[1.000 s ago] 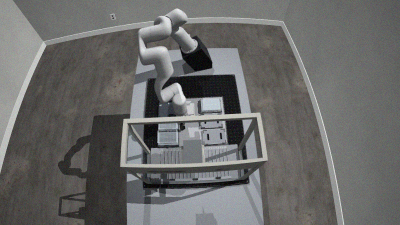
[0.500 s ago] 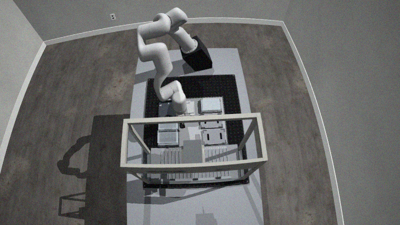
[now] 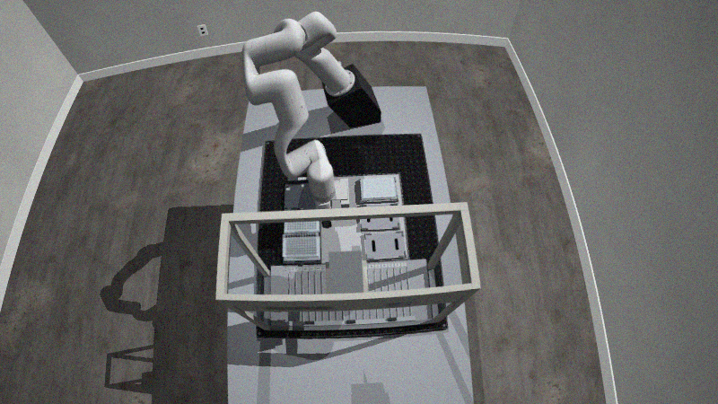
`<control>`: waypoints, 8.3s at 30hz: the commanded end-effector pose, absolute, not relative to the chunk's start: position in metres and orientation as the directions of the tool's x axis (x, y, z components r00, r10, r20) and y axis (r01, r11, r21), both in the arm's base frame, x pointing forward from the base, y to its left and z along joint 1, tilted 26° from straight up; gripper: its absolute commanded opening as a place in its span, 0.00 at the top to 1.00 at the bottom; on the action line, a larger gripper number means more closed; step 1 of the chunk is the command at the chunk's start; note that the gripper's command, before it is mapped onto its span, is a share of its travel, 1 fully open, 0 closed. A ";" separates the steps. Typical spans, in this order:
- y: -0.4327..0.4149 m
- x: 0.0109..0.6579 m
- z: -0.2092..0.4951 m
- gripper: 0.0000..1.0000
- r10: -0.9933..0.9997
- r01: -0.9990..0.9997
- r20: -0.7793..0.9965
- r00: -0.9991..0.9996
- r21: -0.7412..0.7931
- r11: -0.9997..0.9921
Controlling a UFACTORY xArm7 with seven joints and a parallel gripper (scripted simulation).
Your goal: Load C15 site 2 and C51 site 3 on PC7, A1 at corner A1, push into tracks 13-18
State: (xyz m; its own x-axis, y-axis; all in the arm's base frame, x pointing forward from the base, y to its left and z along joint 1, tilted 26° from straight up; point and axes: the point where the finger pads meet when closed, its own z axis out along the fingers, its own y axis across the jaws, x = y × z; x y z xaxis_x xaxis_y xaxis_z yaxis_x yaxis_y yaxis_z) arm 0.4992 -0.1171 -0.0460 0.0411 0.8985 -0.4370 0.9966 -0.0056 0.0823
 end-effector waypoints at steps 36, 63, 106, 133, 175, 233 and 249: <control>-0.090 0.497 0.007 0.00 0.899 0.996 -0.436 0.041 0.087 -0.003; -0.136 0.494 0.039 0.00 0.899 0.996 -0.436 0.041 0.087 -0.003; -0.264 0.488 0.101 0.00 0.899 0.996 -0.437 0.041 0.087 -0.003; -0.280 0.491 0.068 0.00 0.898 0.996 -0.437 0.041 0.087 -0.003; -0.305 0.495 0.016 0.00 0.898 0.996 -0.437 0.041 0.087 -0.003; -0.311 0.497 -0.004 0.00 0.898 0.996 -0.437 0.041 0.087 -0.003; -0.304 0.497 -0.007 0.00 0.898 0.996 -0.437 0.041 0.087 -0.003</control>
State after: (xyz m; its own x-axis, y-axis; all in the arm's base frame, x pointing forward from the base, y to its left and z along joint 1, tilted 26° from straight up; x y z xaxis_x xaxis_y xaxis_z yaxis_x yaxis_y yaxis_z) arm 0.4955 -0.3061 -0.0083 0.0411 0.8987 -0.4366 0.9965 -0.0053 0.0830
